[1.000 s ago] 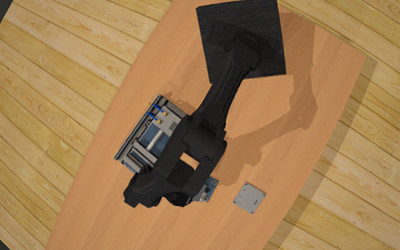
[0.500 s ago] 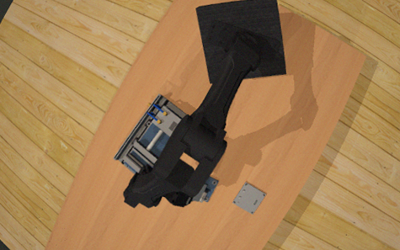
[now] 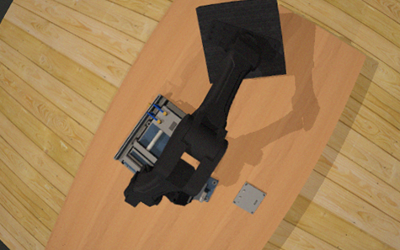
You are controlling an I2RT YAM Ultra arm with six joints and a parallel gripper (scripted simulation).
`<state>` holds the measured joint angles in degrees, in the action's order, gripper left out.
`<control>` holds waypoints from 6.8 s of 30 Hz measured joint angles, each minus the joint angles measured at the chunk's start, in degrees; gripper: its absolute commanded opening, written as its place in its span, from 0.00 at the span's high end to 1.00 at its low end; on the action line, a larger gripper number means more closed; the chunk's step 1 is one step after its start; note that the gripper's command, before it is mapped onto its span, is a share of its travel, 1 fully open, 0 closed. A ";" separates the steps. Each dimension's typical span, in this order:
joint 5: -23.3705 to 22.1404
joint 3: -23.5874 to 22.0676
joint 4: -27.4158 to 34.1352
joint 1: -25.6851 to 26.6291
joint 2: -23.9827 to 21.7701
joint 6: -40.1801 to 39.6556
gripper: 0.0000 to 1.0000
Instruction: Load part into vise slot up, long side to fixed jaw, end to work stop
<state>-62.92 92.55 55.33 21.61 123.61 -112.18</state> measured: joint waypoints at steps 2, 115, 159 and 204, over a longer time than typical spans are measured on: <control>0.24 -0.61 -0.48 0.00 -0.28 0.28 1.00; 47.25 -9.86 -13.11 -14.38 -17.64 26.47 1.00; 47.25 -9.86 -12.09 -14.38 -18.51 26.43 1.00; 46.64 -5.25 -1.99 -12.26 -23.50 24.24 1.00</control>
<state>-16.27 87.31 53.34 9.34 100.12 -87.94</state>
